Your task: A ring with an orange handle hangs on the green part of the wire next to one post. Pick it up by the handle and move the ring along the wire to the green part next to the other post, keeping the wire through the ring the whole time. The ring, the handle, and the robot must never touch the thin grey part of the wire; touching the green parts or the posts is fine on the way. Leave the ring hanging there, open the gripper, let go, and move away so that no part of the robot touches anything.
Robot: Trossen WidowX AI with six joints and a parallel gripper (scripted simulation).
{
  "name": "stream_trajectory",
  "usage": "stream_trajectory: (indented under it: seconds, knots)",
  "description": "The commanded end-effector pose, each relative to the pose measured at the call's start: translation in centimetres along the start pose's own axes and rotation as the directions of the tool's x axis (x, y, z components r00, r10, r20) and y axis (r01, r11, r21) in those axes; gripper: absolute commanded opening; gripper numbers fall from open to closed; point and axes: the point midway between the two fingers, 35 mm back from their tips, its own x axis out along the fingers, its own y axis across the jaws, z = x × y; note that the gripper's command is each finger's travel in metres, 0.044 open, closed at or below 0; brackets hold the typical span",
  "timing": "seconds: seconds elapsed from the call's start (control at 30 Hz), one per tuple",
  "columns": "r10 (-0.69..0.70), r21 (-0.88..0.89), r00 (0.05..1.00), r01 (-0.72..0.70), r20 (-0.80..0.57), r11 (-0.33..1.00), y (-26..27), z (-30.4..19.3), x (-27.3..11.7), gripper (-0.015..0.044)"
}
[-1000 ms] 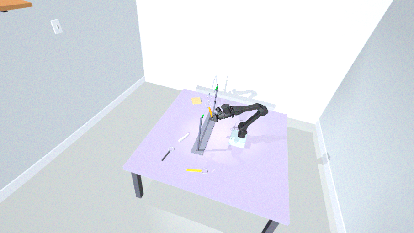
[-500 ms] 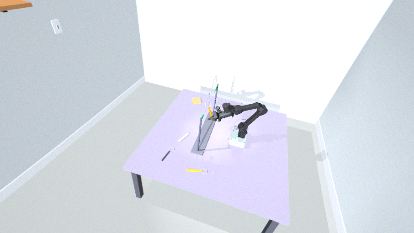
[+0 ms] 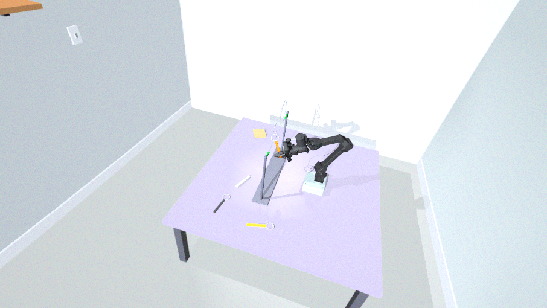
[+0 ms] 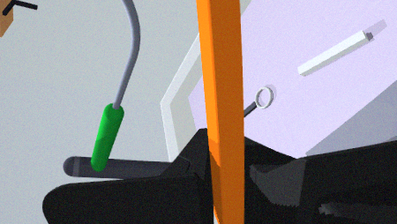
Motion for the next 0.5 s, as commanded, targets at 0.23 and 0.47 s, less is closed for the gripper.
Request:
stream_trajectory:
  seconds: [0.23,0.47]
  knots:
    - [0.113,0.178,0.994,-0.109,-0.011,0.978,3.4,0.4,-0.7,-0.0150]
    - [0.167,0.271,0.986,-0.159,-0.010,0.949,4.9,0.8,-1.1,-0.0150]
